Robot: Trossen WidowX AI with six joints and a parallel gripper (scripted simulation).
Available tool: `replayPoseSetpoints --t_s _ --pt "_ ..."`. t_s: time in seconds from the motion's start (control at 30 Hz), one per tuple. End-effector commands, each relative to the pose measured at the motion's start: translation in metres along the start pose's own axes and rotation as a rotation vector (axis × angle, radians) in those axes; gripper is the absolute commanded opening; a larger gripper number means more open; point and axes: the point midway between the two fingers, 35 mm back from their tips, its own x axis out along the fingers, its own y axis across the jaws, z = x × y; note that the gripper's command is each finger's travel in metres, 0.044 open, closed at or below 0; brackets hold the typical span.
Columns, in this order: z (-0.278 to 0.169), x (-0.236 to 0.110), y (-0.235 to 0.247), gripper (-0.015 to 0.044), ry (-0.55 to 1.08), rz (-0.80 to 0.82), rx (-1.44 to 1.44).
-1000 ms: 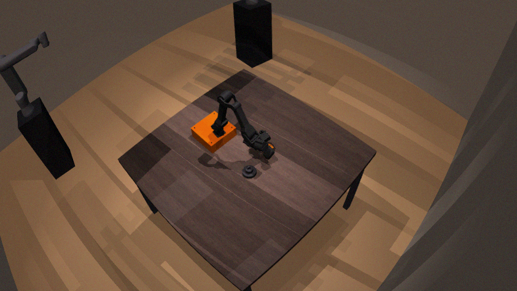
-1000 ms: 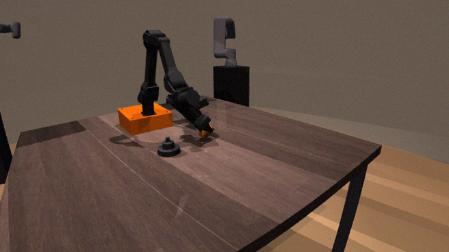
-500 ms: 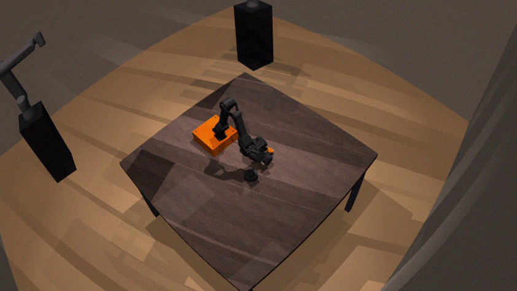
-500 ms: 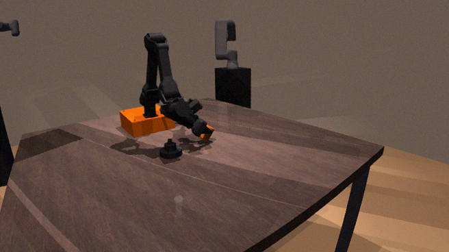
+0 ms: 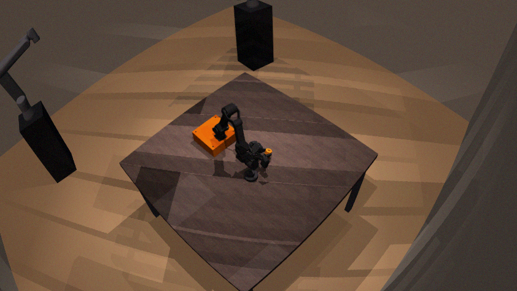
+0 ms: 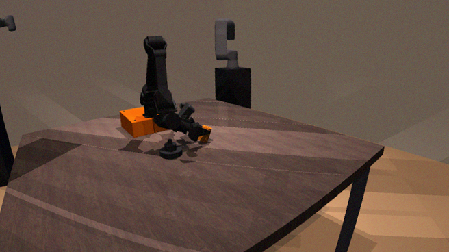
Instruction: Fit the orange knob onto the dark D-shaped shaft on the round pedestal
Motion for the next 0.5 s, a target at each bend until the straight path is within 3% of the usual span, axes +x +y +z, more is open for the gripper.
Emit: replayPoseSetpoints --t_s 0.0,0.17,0.27,0.47 --pt "-0.0038 -0.0033 0.0007 0.0179 -0.075 0.001 -0.001" --pt "-0.0018 -0.004 0.0005 0.0179 -0.017 0.0 -0.001" --pt "-0.0015 -0.0023 0.0006 0.0258 -0.036 0.002 0.002" --pt "-0.0015 -0.0023 0.0006 0.026 -0.036 0.002 0.002"
